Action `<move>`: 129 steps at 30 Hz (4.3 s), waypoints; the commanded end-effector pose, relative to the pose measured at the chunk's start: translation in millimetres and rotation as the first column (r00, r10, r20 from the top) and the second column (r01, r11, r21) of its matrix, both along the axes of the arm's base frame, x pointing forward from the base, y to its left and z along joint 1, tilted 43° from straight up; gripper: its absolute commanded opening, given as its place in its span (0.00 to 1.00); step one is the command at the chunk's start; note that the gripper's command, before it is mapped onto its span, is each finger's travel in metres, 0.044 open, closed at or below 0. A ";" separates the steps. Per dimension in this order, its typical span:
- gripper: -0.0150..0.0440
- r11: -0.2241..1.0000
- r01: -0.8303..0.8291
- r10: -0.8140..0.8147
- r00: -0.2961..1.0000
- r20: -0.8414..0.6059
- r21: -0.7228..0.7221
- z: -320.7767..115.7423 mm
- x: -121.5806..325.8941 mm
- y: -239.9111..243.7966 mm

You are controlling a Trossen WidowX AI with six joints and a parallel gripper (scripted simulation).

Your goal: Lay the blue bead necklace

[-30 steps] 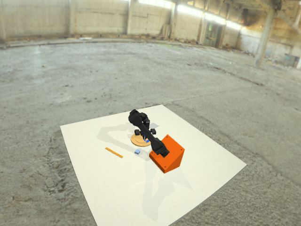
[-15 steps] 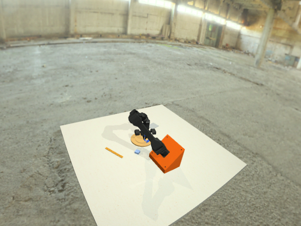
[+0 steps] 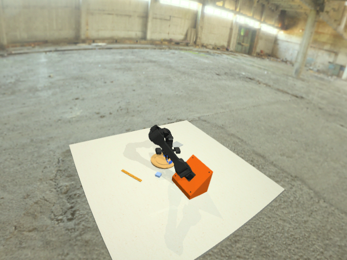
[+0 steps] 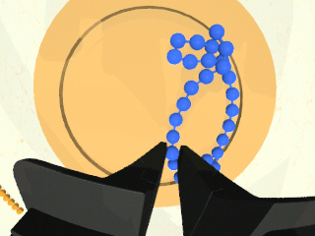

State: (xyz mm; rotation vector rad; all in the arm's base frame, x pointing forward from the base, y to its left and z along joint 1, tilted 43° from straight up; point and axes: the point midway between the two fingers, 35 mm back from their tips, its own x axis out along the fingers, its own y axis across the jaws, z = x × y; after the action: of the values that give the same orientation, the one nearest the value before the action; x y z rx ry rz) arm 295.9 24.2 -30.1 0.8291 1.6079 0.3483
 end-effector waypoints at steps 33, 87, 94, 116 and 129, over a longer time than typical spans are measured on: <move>0.25 1.000 0.000 0.000 1.000 0.013 -0.002 55.6 27.0 43.0; 0.25 1.000 0.000 0.000 1.000 0.013 -0.001 39.9 26.8 57.7; 0.25 1.000 0.000 0.000 1.000 0.013 -0.001 39.9 26.8 57.7; 0.25 1.000 0.000 0.000 1.000 0.013 -0.001 39.9 26.8 57.7; 0.25 1.000 0.000 0.000 1.000 0.013 -0.001 39.9 26.8 57.7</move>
State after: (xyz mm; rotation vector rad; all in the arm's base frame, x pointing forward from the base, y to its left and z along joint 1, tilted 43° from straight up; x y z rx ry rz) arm 325.6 79.3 12.8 0.8224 1.5809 0.3528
